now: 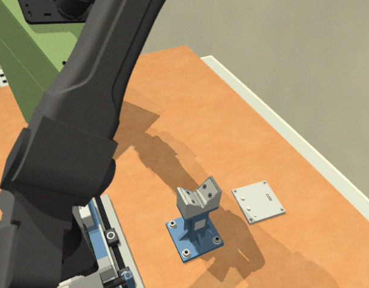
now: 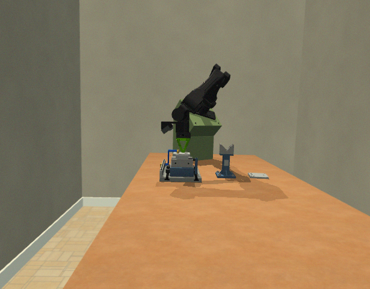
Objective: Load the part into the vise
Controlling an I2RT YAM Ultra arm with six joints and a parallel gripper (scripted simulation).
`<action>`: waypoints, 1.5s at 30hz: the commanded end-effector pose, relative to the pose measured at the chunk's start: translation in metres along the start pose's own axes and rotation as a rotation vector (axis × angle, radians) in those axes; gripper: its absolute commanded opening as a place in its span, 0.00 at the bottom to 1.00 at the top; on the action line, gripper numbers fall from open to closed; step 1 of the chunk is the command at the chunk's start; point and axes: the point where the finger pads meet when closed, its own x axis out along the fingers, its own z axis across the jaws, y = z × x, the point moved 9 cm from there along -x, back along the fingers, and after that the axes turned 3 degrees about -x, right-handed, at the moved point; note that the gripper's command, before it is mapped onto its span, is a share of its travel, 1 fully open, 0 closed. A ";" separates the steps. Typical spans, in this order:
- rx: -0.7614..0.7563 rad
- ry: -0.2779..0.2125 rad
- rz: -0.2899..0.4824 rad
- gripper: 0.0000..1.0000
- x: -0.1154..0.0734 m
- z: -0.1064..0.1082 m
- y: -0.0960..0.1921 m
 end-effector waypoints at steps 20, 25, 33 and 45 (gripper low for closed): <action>0.019 -0.001 -0.031 0.00 0.001 -0.002 -0.008; 0.019 -0.001 -0.031 0.00 0.001 -0.002 -0.008; 0.019 -0.001 -0.031 0.00 0.001 -0.002 -0.008; 0.019 -0.001 -0.031 0.00 0.001 -0.002 -0.008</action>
